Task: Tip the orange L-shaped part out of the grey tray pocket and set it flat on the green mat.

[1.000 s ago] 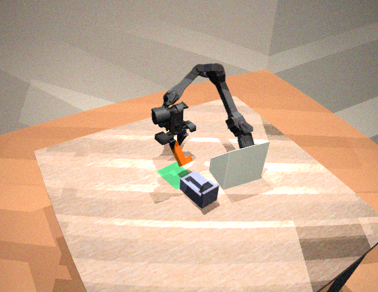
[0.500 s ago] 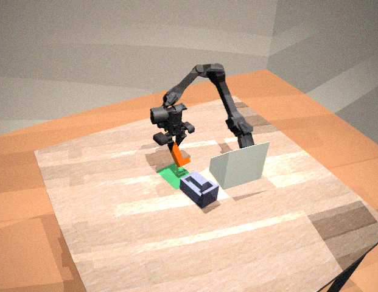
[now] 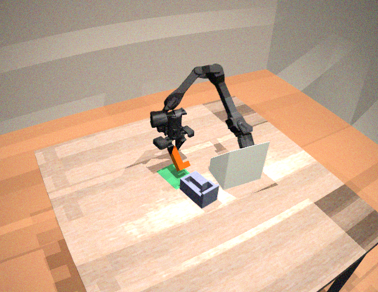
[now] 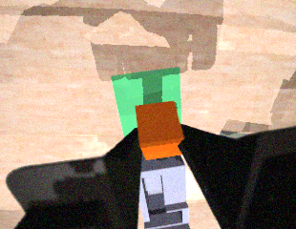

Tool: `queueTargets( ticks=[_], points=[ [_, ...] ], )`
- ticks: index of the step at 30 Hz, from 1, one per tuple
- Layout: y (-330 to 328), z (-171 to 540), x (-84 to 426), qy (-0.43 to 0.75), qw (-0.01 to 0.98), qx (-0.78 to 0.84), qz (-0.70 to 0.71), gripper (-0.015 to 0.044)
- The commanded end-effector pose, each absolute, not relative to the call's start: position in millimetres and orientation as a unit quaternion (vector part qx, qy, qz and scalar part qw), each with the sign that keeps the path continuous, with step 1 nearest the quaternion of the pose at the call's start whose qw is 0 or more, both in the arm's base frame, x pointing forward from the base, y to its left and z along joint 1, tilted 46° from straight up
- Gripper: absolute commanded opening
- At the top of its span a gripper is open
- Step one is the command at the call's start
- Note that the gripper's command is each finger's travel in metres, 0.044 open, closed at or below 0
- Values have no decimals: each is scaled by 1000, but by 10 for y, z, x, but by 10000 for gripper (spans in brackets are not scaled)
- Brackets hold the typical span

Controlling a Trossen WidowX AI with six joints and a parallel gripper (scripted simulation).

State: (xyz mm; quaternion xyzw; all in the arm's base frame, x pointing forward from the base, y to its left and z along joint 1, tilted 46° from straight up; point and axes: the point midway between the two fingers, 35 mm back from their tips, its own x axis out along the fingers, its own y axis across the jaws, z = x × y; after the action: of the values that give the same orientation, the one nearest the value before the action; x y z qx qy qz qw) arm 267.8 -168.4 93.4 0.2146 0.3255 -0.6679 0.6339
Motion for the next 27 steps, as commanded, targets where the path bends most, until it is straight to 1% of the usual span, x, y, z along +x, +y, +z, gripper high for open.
queueTargets(
  ticks=[1, 27],
  points=[
    [-1736, 863, 2645, 330, 632, 209, -669, 0],
    [-2021, 587, 2596, 329, 633, 209, -669, 0]
  ],
)
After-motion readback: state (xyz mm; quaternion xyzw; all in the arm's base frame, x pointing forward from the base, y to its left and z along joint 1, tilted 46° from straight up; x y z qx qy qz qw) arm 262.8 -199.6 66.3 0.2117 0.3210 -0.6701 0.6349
